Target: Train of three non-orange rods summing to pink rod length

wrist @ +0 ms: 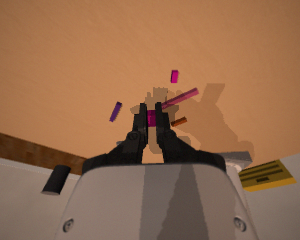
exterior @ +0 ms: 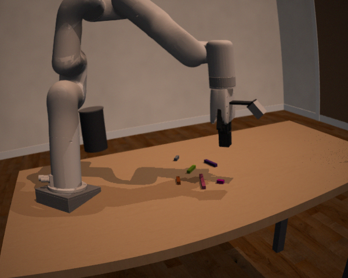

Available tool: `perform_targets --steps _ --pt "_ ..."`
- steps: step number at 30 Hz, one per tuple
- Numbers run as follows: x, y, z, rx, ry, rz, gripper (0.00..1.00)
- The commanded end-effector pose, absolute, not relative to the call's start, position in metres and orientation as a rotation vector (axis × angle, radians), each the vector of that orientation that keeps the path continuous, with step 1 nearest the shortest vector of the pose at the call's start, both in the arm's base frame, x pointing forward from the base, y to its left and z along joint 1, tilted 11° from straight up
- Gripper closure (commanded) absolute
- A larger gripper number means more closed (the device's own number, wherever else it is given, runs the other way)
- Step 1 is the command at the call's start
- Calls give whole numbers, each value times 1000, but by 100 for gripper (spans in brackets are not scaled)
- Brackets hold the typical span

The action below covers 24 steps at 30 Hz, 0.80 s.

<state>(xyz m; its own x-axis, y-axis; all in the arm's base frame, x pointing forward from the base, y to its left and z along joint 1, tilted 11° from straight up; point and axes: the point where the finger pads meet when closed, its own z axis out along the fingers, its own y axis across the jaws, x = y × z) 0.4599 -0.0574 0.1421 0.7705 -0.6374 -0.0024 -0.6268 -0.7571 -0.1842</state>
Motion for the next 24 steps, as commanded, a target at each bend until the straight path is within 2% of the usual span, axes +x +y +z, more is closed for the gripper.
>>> perform_targets --steps 1,24 --pt "456 -99 138 -2761 1061 -91 96" --pt "454 -109 132 -2754 1077 -91 96"
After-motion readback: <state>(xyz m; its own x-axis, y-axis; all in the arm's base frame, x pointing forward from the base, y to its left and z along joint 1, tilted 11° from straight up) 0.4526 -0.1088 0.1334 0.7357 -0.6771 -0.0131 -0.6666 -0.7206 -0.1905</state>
